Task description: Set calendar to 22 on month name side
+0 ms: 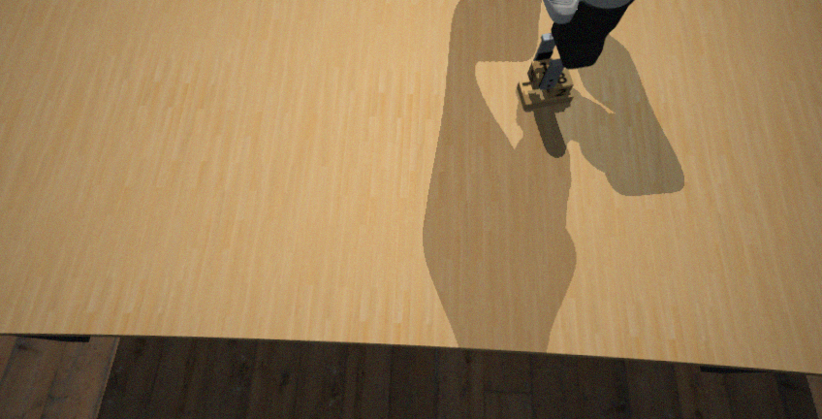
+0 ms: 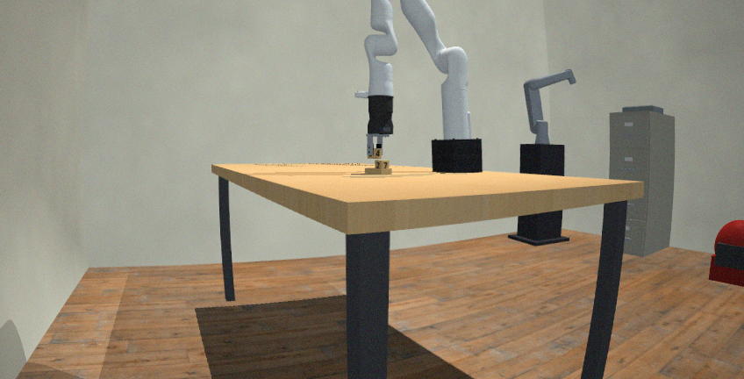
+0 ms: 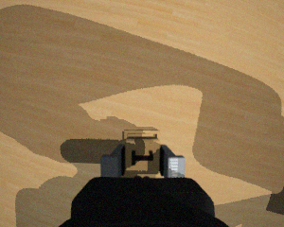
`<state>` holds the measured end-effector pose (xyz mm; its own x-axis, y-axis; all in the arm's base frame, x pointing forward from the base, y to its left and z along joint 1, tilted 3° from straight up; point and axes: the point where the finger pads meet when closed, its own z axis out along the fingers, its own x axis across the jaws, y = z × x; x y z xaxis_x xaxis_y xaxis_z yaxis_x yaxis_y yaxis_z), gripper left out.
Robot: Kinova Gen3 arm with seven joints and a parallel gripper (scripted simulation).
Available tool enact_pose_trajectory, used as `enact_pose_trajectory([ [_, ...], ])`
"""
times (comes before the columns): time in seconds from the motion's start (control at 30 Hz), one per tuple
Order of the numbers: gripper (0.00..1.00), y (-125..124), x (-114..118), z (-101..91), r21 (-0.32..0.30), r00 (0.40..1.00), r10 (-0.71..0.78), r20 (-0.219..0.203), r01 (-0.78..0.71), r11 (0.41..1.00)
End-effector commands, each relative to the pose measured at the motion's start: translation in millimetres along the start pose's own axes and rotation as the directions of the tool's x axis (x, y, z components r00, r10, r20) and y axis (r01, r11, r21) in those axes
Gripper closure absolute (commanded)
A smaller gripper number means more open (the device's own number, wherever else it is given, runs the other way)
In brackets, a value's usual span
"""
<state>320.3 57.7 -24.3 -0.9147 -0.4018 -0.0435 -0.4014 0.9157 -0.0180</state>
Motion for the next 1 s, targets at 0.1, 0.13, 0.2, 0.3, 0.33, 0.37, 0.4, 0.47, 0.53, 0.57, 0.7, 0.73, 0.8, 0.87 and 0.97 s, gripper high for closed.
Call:
enact_pose_trajectory([
  [0.1, 0.4, 1.1, 2.5, 0.6, -0.002, 1.0, 0.013, -0.002, -0.013, 1.0],
  [0.13, 0.4, 1.1, 2.5, 0.6, -0.002, 1.0, 0.013, -0.002, -0.013, 1.0],
  [0.2, 0.4, 1.1, 2.5, 0.6, -0.002, 1.0, 0.013, -0.002, -0.013, 1.0],
  [0.3, 0.4, 1.1, 2.5, 0.6, -0.002, 1.0, 0.013, -0.002, -0.013, 1.0],
  [0.33, 0.4, 1.1, 2.5, 0.6, -0.002, 1.0, 0.013, -0.002, -0.013, 1.0],
  [0.37, 0.4, 1.1, 2.5, 0.6, -0.002, 1.0, 0.013, -0.002, -0.013, 1.0],
  [0.4, 0.4, 1.1, 2.5, 0.6, -0.002, 1.0, 0.013, -0.002, -0.013, 1.0],
  [0.47, 0.4, 1.1, 2.5, 0.6, -0.002, 1.0, 0.013, -0.002, -0.013, 1.0],
  [0.53, 0.4, 1.1, 2.5, 0.6, -0.002, 1.0, 0.013, -0.002, -0.013, 1.0],
  [0.57, 0.4, 1.1, 2.5, 0.6, -0.002, 1.0, 0.013, -0.002, -0.013, 1.0],
  [0.7, 0.4, 1.5, 2.4, 1.2, -0.004, 1.0, 0.013, -0.002, -0.013, 1.0],
  [0.73, 0.4, 1.5, 2.4, 1.2, -0.004, 1.0, 0.013, -0.002, -0.013, 1.0],
  [0.8, 0.4, 1.2, 2.8, 1.4, -0.003, 1.0, 0.013, -0.003, -0.013, 1.0],
  [0.87, 0.4, 2.2, 1.9, 2.0, -0.006, 1.0, 0.013, 0.0, -0.013, 1.0],
  [0.97, 0.4, 2.6, 1.7, 3.3, -0.007, 1.0, 0.013, 0.001, -0.013, 1.0],
])
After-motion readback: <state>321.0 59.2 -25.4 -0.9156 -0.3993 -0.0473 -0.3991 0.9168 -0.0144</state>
